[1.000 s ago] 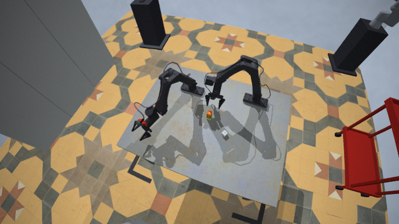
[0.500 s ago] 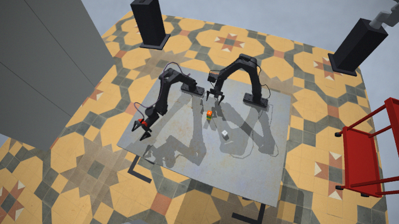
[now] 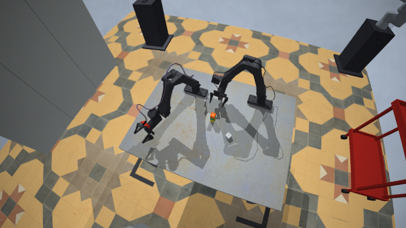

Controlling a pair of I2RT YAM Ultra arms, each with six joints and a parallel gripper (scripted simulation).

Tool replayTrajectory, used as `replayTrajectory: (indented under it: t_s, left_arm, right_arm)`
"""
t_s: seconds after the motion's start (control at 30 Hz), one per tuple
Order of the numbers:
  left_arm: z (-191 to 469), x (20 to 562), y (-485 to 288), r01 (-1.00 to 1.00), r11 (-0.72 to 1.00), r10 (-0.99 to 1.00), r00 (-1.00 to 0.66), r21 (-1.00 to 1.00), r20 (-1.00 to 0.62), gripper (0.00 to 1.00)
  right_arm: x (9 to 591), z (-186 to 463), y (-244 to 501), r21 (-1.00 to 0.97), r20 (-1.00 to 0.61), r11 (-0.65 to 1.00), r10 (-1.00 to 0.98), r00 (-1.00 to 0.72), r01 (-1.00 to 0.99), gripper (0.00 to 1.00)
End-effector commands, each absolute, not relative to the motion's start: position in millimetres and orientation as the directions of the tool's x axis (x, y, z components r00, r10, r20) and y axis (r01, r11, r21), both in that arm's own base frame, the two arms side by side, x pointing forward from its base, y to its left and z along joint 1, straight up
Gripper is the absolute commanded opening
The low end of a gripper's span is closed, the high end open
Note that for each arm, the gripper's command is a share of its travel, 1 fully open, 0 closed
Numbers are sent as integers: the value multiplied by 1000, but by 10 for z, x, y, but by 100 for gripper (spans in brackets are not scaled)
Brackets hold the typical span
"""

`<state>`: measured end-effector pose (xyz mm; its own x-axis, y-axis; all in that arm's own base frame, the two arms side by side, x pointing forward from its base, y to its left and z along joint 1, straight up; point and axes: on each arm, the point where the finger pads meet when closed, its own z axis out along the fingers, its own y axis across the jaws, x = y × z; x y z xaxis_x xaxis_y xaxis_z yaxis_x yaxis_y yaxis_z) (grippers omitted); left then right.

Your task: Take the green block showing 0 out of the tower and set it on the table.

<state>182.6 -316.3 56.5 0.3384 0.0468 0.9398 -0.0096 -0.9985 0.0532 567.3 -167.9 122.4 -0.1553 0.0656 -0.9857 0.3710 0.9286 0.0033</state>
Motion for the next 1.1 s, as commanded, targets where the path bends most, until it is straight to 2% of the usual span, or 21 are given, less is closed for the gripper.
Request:
replayTrajectory:
  t_s: [0.0,0.33,0.47,0.6,0.73,0.8,1.07]
  left_arm:
    - [598,1841,-3137,-12,-999,46,322,53,946,100]
    - [621,1842,-3171,-12,-998,57,322,64,945,100]
    - [513,1839,-3164,23,-995,97,406,96,909,55]
    - [405,1920,-3233,159,-968,248,535,192,807,55]
    - [452,2039,-3328,275,-923,383,577,271,722,55]
    - [452,2039,-3328,275,-923,383,577,271,722,55]
    - [591,2236,-3449,560,-744,666,581,364,468,55]
  right_arm:
    - [5683,1305,-1682,6,-989,929,61,-138,371,100]
    - [5683,1305,-1682,6,-989,929,61,-138,371,100]
    - [5683,1305,-1682,6,-989,929,61,-138,371,100]
    - [5683,1305,-1682,6,-989,929,61,-138,371,100]
    - [5683,1305,-1682,6,-989,929,61,-138,371,100]
    - [5683,1305,-1682,6,-989,929,61,-138,371,100]
    - [5683,1305,-1682,6,-989,929,61,-138,371,100]
